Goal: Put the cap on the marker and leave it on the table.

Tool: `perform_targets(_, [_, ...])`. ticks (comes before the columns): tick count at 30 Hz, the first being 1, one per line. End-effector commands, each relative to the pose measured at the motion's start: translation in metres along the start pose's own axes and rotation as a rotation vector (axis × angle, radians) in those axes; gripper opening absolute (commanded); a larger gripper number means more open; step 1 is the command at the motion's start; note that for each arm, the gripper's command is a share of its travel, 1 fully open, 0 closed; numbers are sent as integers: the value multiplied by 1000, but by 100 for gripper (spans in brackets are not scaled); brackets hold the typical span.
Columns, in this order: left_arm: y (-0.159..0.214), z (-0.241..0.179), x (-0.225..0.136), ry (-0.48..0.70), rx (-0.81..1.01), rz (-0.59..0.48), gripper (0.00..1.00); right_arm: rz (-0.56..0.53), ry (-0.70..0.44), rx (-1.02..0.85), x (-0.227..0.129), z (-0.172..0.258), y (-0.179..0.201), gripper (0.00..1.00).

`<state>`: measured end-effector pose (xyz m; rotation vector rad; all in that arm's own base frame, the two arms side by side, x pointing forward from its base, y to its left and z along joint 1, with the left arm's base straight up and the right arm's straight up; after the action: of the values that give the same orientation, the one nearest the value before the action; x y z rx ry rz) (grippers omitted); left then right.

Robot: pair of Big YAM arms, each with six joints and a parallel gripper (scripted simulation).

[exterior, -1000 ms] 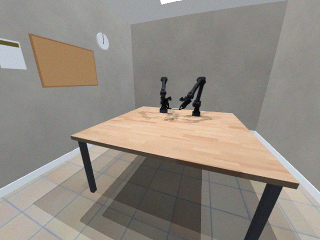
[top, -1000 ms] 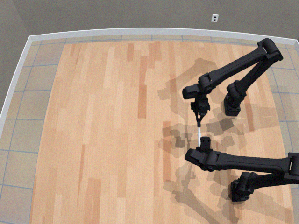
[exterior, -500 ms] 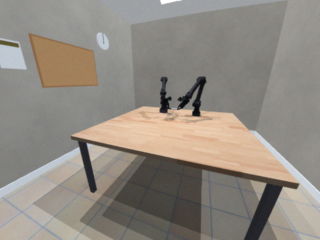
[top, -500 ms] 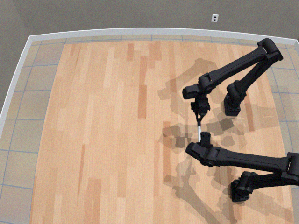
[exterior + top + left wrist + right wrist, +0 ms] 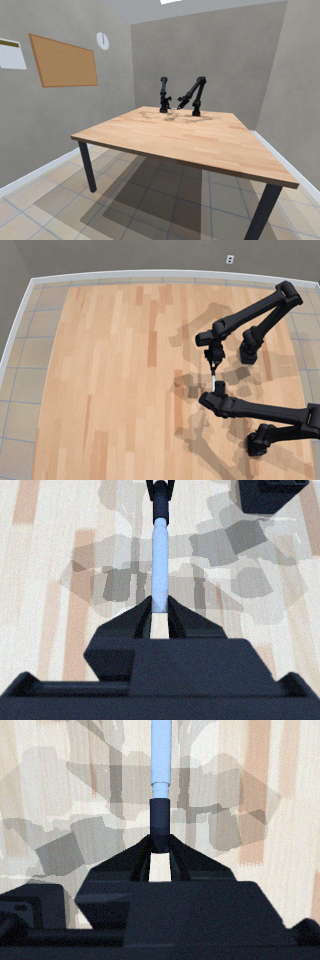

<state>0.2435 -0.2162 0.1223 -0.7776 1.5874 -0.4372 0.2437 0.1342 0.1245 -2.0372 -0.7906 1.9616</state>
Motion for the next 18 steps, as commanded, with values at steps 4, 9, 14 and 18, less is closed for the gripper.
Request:
perform_targets(4, [-54, 2, 13, -6, 67, -63, 11, -55, 44, -86, -8, -23, -26, 12])
perform_targets(9, [-55, -1, 10, 0, 84, -70, 11, -94, 58, -146, -10, -34, -43, 12])
perform_targets(14, [-13, -1, 4, -9, 18, -6, 11, -51, 46, -66, -9, -18, -19, 12])
perform_targets(18, [-15, 0, 2, -11, 18, -6, 11, -15, 15, -32, -4, -4, -7, 12])
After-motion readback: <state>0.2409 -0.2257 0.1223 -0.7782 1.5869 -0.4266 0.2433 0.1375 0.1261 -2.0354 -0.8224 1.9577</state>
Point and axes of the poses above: on each arm, the point where the finger pads meet when closed, its own x axis out along the fingers, its own z axis across the jaws, y = z × x, the point moved 5 cm from there along -x, back along the fingers, and after that the axes turned 14 degrees about -x, right-handed, at the moved point
